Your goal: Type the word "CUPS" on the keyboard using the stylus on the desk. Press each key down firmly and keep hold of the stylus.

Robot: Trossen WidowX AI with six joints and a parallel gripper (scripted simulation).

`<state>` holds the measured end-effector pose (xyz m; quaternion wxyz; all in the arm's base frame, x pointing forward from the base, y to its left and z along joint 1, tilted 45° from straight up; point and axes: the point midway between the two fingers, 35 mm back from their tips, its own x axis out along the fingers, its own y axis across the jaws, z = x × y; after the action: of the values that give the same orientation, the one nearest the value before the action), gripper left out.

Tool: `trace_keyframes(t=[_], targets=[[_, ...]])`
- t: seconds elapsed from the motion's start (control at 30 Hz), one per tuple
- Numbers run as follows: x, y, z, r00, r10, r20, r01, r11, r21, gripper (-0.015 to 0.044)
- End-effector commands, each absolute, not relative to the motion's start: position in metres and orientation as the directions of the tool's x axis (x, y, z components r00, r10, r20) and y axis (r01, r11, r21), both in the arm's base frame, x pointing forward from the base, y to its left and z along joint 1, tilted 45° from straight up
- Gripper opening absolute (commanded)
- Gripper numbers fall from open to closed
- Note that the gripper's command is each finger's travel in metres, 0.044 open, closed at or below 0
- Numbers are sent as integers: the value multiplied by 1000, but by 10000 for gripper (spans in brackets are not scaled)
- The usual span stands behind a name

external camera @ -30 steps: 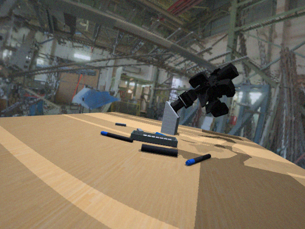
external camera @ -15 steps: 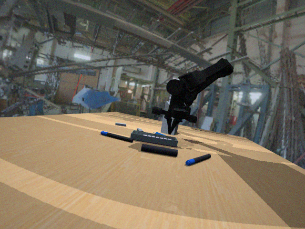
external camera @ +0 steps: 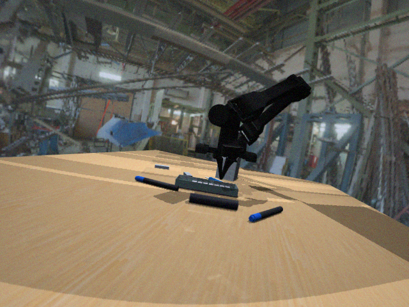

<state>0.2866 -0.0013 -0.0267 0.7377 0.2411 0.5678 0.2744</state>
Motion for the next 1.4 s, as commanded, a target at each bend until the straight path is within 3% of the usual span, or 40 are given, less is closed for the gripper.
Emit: trace_keyframes(t=[0.0,1.17,1.37], targets=[[289,-29,-53,204,678,-706,-117,733,670,0],[296,-78,-96,205,675,-708,-118,736,667,0],[265,-58,-87,204,676,-708,-117,735,668,0]])
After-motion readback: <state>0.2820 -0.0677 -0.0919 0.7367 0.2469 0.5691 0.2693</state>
